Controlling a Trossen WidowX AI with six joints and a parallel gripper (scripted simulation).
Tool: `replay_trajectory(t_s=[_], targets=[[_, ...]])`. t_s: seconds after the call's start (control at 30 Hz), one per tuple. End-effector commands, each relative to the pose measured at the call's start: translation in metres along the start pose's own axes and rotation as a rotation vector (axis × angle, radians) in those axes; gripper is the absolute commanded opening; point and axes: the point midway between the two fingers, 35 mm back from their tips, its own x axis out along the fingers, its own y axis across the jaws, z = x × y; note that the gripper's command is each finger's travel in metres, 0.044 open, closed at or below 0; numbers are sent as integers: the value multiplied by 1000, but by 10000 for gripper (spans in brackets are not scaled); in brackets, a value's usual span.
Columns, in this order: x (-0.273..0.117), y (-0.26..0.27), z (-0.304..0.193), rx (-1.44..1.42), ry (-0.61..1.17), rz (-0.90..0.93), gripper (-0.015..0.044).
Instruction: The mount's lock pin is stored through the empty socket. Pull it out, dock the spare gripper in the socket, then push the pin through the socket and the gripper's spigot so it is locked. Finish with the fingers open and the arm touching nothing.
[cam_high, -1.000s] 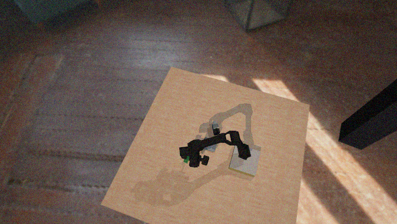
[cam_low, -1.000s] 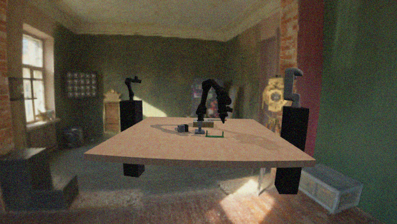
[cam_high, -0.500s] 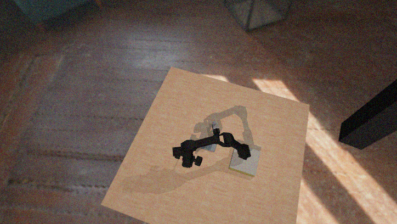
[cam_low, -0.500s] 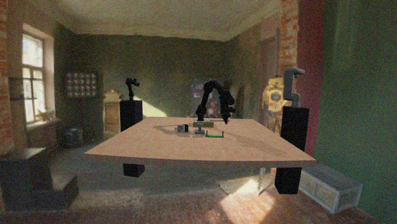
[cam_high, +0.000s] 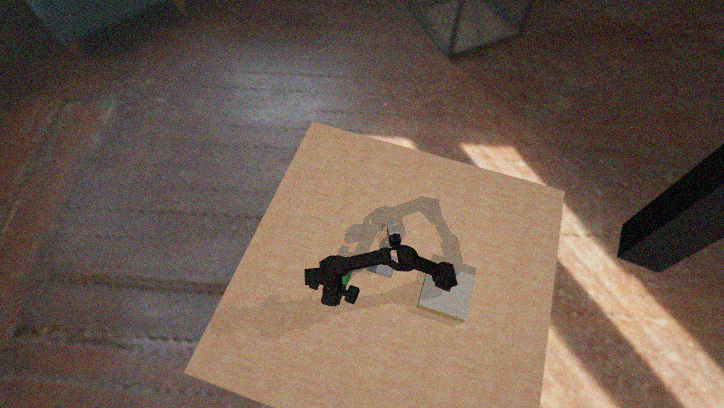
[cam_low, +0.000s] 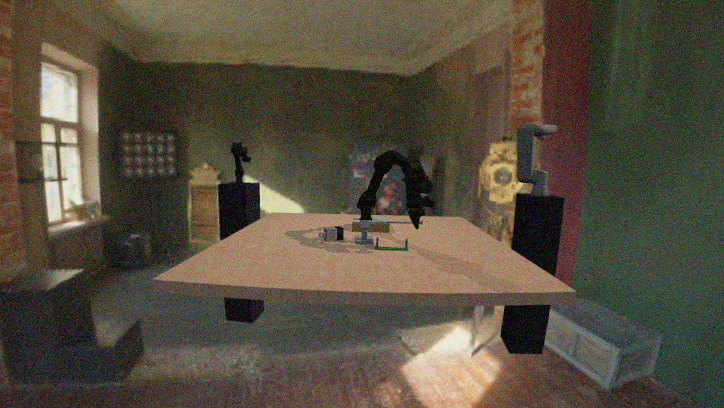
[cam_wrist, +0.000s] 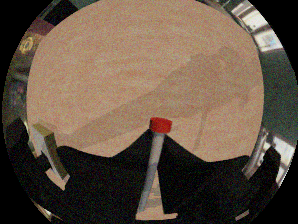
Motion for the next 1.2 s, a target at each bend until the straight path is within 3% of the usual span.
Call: replay_trajectory(t_s=[0.0,1.17], targets=[[2,-2,0,6,3,1,0],[55,-6,-8,2,-7,-14,0]])
